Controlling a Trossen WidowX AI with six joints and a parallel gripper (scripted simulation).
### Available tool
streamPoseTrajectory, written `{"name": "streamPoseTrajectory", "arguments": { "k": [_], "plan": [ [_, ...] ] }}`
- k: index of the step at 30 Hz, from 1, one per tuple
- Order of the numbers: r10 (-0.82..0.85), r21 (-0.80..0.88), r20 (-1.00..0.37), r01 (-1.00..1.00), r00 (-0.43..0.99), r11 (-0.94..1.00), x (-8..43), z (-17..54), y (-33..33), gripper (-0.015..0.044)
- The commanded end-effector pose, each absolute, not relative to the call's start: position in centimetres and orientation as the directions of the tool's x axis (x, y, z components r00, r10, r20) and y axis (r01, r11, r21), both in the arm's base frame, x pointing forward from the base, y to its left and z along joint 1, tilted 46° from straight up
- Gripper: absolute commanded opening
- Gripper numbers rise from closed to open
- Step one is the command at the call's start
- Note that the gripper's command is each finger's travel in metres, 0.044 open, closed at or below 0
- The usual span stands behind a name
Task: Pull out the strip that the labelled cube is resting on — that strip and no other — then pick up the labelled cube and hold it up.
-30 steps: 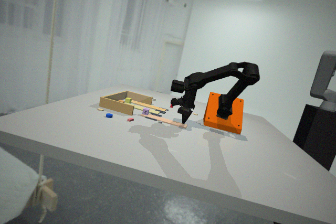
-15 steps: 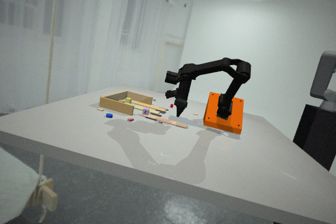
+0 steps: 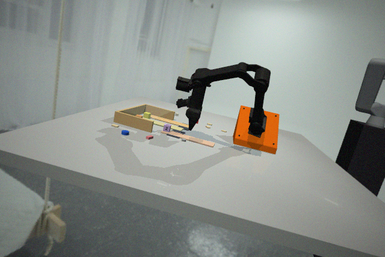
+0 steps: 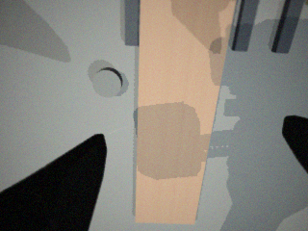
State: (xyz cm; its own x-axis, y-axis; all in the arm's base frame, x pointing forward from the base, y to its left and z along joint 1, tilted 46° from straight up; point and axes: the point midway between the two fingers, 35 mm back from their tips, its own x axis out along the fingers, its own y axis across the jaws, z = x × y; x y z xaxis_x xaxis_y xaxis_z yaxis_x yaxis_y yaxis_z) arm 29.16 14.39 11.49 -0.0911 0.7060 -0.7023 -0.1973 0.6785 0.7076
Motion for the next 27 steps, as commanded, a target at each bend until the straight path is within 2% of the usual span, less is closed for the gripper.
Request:
{"name": "streamPoseTrajectory", "arguments": {
  "k": [1, 25, 27],
  "plan": [
    [0.708, 0.709, -0.700, -0.201, -0.091, 0.676, 30.6, 11.5, 14.4, 0.0440],
    [0.708, 0.708, -0.701, -0.206, -0.086, 0.676, 40.4, 11.8, 14.2, 0.0440],
    [0.708, 0.708, -0.701, -0.206, -0.086, 0.676, 40.4, 11.8, 14.3, 0.0387]
  ]
}}
